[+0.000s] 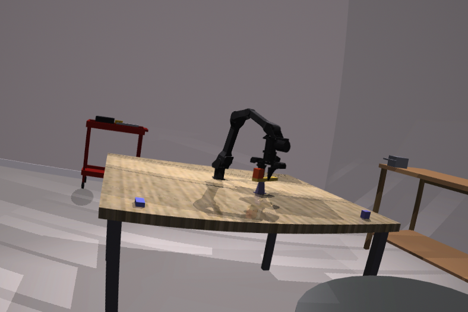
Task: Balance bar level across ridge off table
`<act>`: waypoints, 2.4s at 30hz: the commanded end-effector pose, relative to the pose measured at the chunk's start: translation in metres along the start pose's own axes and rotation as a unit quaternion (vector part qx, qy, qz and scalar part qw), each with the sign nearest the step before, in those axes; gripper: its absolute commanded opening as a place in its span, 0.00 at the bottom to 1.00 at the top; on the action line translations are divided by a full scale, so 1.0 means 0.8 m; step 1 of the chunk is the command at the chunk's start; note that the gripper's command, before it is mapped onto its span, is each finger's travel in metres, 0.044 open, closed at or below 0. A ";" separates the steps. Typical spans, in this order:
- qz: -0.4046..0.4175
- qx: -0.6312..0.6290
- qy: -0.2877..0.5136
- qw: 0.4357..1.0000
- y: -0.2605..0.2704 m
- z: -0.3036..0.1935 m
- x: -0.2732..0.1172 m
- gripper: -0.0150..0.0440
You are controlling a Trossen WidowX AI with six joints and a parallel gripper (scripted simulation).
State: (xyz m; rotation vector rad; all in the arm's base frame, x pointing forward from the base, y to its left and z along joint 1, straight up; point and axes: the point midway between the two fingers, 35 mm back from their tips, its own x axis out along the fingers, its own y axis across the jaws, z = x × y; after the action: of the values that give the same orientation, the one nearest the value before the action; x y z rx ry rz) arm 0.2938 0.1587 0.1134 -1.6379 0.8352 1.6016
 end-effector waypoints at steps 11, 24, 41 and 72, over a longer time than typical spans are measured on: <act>0.000 0.000 0.000 1.000 0.000 0.000 0.000 0.25; 0.000 0.000 0.000 1.000 0.000 0.000 0.000 0.39; 0.000 0.000 0.000 1.000 0.000 0.000 0.000 0.54; 0.000 0.000 0.000 1.000 0.000 0.000 0.000 0.57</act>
State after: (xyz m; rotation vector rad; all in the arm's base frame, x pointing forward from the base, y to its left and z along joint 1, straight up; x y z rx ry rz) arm 0.2938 0.1587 0.1134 -1.6378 0.8353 1.6016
